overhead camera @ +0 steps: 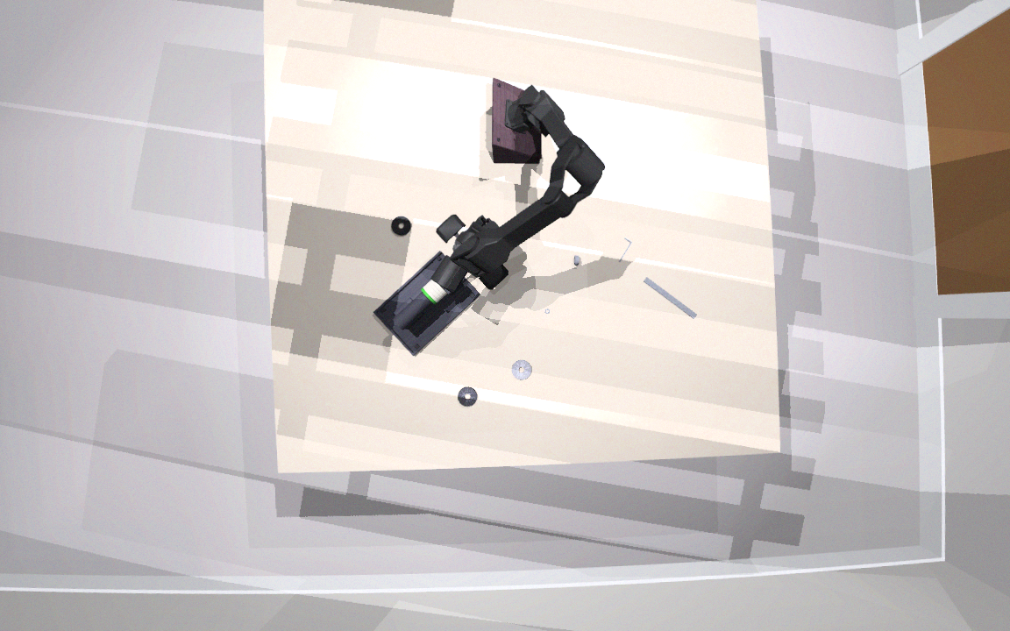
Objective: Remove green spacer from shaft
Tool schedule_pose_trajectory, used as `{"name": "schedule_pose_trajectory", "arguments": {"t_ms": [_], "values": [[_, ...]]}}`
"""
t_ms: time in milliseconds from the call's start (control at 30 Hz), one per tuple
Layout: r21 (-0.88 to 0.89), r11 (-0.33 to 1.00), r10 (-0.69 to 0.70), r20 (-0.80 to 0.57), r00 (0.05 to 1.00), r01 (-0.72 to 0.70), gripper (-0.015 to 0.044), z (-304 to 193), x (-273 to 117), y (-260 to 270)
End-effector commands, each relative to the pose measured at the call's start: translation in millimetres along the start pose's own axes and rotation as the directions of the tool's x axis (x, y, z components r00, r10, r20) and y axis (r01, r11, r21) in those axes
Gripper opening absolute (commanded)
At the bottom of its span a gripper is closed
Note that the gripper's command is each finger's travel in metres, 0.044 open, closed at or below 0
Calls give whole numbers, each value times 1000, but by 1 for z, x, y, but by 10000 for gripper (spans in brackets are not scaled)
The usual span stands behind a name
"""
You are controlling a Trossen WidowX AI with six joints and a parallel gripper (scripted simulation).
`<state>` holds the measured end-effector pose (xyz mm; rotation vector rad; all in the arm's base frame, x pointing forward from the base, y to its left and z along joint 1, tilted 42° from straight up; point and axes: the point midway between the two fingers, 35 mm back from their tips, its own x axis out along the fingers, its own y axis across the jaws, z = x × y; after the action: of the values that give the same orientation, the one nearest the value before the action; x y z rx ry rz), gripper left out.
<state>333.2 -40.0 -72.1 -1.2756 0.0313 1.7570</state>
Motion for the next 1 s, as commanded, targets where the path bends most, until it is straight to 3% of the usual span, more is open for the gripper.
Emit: {"name": "schedule_pose_trajectory", "arguments": {"t_ms": [0, 967], "values": [[5, 1000, -4, 2, 1000, 4, 0, 1, 0, -1], [0, 1000, 0, 0, 1000, 0, 0, 3, 0, 0]]}}
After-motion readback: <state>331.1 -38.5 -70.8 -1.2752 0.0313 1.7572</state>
